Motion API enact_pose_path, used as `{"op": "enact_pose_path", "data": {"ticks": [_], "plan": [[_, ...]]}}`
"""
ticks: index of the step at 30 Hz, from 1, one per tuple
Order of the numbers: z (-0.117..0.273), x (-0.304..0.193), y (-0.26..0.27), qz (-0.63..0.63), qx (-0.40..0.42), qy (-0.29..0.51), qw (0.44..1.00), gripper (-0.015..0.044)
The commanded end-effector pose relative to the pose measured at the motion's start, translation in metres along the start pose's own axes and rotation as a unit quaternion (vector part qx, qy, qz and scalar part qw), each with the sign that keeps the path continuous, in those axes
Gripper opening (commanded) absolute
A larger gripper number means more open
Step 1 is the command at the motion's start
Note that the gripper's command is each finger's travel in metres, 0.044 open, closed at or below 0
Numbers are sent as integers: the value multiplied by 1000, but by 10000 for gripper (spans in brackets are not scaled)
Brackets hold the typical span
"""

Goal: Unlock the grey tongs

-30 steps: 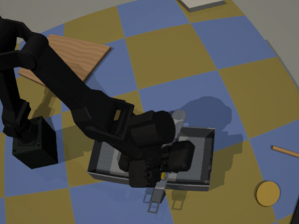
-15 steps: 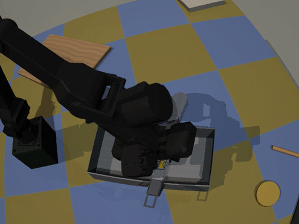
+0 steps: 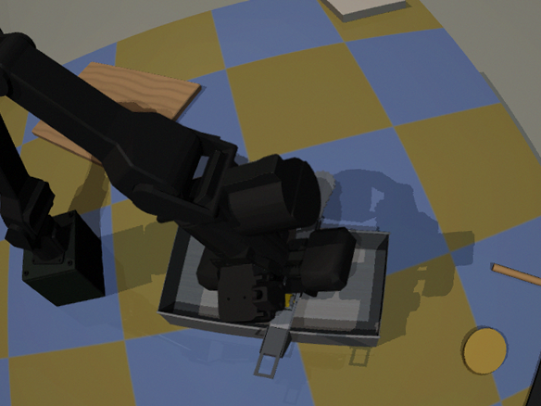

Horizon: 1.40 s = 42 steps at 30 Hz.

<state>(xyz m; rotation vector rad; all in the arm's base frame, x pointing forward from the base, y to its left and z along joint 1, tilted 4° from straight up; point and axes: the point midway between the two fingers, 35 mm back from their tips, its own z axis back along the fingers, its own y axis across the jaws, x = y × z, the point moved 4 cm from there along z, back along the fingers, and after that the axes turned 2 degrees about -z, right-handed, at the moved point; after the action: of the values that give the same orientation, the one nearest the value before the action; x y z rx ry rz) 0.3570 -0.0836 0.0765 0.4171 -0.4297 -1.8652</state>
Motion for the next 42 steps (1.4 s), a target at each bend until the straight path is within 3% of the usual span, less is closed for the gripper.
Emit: {"op": "enact_pose_path", "data": {"ticks": [1,31,42], "plan": [[0,0,7,3,-19,1,1000,-150],[-2,8,21,3,-221,-5,975,-150],[-3,7,19,7,-226,-7,974,-150]]}}
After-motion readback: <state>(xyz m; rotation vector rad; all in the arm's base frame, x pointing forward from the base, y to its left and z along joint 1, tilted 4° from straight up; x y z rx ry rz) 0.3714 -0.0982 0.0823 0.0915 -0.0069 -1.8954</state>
